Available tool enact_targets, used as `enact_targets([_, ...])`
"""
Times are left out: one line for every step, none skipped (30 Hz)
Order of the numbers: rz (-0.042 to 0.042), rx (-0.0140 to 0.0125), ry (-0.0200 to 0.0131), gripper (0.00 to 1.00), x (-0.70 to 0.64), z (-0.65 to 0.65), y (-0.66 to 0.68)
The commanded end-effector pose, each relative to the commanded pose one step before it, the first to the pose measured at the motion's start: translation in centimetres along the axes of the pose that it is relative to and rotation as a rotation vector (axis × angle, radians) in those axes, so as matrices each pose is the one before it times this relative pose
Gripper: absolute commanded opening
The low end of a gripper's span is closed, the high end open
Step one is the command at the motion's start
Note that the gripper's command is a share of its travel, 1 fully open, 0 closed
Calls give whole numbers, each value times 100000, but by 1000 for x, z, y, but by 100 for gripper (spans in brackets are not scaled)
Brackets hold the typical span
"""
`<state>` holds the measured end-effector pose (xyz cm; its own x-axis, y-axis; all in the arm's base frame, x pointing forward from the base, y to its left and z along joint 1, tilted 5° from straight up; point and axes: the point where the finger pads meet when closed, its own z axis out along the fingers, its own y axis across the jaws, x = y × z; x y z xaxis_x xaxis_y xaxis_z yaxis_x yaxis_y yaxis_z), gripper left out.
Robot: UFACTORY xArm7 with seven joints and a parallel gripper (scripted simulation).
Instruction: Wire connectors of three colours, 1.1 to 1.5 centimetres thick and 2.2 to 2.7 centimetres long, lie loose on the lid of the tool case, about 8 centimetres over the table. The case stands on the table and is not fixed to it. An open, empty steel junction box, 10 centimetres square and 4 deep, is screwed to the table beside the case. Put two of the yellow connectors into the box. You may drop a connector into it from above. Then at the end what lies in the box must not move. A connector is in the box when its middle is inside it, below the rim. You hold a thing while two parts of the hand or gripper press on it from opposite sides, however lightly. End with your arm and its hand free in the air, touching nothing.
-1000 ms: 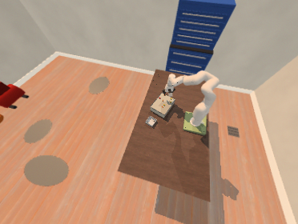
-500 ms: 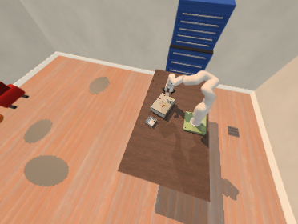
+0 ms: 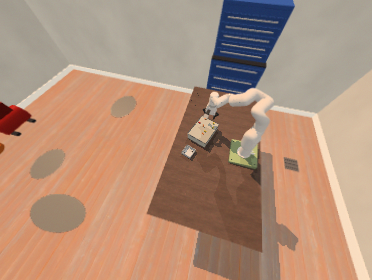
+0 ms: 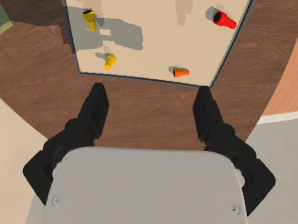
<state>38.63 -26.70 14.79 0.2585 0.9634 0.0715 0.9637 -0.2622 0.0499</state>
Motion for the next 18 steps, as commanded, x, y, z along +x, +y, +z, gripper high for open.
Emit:
enact_targets([8097, -395, -662, 100, -62, -282, 184])
enact_targets([0, 0, 0, 100, 0, 0, 0])
enact_targets([0, 0, 0, 100, 0, 0, 0])
enact_targets([1190, -31, -12, 100, -1, -16, 9])
enact_targets([1124, -29, -11, 100, -1, -15, 8])
enact_targets([1058, -28, -10, 100, 0, -15, 8])
enact_targets([993, -26, -9, 100, 0, -14, 8])
enact_targets([930, -25, -8, 100, 0, -13, 7])
enact_targets([867, -24, -8, 100, 0, -12, 7])
enact_targets([805, -22, -7, 100, 0, -11, 6])
enact_targets([745, -21, -6, 100, 0, -11, 6])
enact_targets([686, -19, -6, 100, 0, -10, 5])
enact_targets([629, -18, -5, 100, 0, -9, 5])
enact_targets([573, -16, -5, 100, 0, -8, 4])
enact_targets([519, -15, -4, 100, 0, -7, 4])
enact_targets([466, -13, -4, 100, 0, -7, 4])
enact_targets([416, -12, -3, 100, 0, -6, 3])
enact_targets([368, -11, -3, 100, 0, -5, 3])
